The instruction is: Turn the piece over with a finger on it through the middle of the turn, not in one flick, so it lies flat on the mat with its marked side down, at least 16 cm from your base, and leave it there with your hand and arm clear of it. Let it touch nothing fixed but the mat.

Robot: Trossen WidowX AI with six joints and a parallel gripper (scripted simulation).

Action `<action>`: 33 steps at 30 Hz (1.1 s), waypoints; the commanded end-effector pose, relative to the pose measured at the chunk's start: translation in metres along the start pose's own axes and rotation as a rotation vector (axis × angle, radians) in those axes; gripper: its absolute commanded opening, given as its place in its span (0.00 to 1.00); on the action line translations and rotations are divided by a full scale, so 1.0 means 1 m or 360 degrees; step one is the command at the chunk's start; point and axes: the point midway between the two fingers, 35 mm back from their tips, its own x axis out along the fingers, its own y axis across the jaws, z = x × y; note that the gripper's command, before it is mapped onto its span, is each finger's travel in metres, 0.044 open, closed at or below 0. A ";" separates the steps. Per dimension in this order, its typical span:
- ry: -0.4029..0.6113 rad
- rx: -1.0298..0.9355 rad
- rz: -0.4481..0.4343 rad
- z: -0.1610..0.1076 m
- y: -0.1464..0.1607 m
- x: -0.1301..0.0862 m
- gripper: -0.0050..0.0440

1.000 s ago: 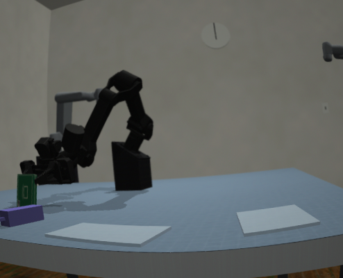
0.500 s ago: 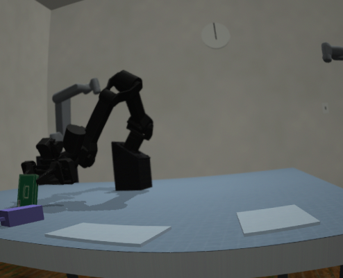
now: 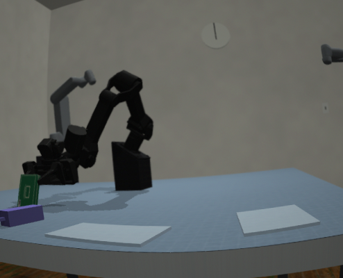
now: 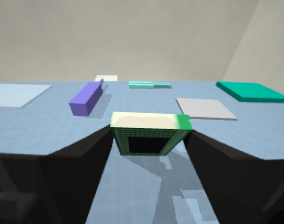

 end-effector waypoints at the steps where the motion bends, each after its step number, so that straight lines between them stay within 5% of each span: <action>1: 0.0031 0.0001 0.0000 -0.007 0.000 -0.004 0.10; 33: 0.0031 -0.0001 0.0008 -0.014 0.000 -0.013 0.10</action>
